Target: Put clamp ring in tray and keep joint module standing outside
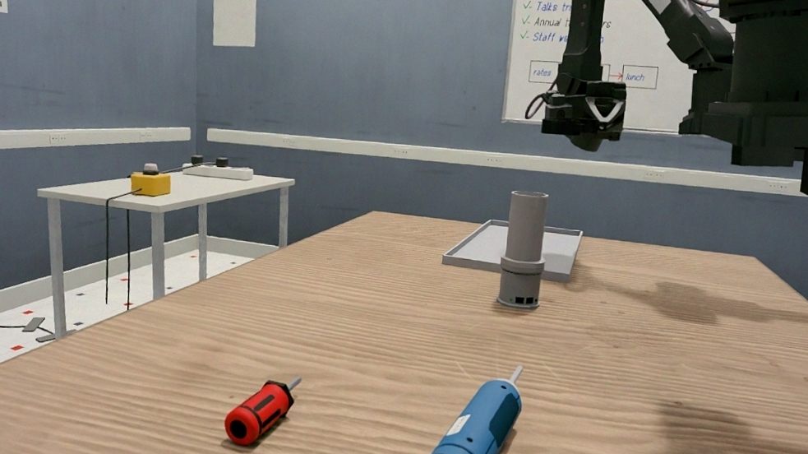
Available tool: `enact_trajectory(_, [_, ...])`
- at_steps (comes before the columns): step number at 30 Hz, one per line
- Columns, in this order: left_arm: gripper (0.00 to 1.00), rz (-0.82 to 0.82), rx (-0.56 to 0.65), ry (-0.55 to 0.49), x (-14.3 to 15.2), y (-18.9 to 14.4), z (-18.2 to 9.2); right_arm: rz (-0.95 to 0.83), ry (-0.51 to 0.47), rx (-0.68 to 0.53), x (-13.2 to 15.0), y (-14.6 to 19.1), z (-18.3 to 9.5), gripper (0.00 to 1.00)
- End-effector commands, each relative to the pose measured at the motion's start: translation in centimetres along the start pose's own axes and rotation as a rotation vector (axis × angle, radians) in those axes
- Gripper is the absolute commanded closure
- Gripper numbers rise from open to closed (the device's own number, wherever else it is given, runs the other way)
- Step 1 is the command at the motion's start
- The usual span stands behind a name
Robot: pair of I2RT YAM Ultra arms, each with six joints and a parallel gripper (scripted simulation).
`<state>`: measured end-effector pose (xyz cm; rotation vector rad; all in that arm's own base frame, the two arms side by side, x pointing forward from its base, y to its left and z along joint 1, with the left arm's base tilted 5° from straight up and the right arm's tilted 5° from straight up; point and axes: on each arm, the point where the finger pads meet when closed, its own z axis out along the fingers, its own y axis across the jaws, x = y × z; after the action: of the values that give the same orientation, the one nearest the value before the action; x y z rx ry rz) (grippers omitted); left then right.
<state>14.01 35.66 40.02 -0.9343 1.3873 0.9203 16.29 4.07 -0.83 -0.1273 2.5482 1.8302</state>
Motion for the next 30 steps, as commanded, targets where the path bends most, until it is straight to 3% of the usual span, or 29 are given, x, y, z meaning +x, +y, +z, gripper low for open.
enact_trajectory(1, [0.80,-0.012,-0.018,-0.071,-2.4,0.4,-0.7,-0.001,-0.065,0.009,-0.6,0.5,-0.5,0.94])
enact_trajectory(30, [0.80,-0.012,-0.018,-0.071,-2.4,0.4,-0.7,0.027,-0.217,0.046,-2.2,-0.4,-2.8,0.94])
